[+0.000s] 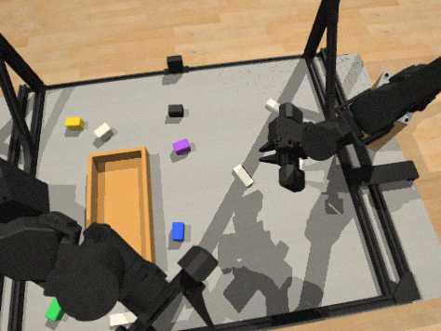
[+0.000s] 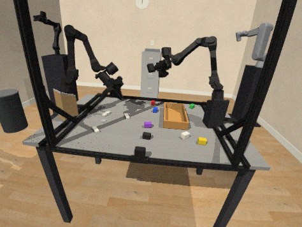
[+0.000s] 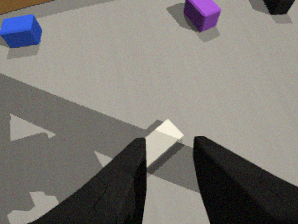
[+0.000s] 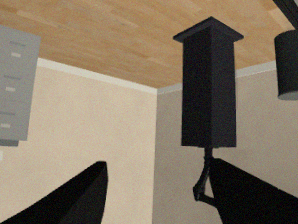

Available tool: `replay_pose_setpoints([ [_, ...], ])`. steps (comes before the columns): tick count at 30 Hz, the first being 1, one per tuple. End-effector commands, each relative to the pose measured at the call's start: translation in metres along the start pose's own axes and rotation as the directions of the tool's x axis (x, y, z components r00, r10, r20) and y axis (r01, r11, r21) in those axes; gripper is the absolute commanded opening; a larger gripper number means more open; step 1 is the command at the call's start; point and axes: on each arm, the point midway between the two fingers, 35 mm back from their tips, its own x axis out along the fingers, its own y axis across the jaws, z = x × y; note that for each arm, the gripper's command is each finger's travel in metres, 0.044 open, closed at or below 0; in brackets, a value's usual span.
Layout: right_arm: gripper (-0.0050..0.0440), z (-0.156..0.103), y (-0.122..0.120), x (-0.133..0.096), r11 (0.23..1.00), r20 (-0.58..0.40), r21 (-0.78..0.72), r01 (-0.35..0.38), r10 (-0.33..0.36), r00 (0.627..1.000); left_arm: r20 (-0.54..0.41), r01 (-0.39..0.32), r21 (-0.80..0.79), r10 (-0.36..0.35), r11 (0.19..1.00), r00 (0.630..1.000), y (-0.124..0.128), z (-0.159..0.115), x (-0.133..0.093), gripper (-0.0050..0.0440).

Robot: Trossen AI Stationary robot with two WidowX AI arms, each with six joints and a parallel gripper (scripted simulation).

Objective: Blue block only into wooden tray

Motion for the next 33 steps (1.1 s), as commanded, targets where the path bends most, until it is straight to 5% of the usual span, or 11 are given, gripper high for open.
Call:
replay_pose_setpoints([
  [1,0.0228,0.0,0.0,0.0,1.0,0.0,0.0,0.0,0.0,1.0,0.0,0.0,0.0,0.0,1.0,1.0,0.0,0.0,0.0,0.0099],
  [17,0.0228,0.0,0.0,0.0,1.0,0.0,0.0,0.0,0.0,1.0,0.0,0.0,0.0,0.0,1.0,1.0,0.0,0.0,0.0,0.0099],
  [24,0.0396,0.004,-0.003,0.001,0.998,0.015,-0.058,0.009,-0.009,1.0,0.011,-0.002,-0.007,0.002,1.0,1.0,0.002,0.001,-0.001,0.0267],
  [29,0.04,0.016,-0.013,0.004,0.968,0.064,-0.248,0.05,-0.036,0.997,0.046,-0.009,-0.028,0.01,1.0,0.999,0.007,0.002,-0.003,0.0387],
  [33,0.04,0.028,-0.023,0.006,0.898,0.115,-0.426,0.105,-0.061,0.991,0.082,-0.015,-0.048,0.018,0.999,0.996,0.013,0.004,-0.006,0.04],
])
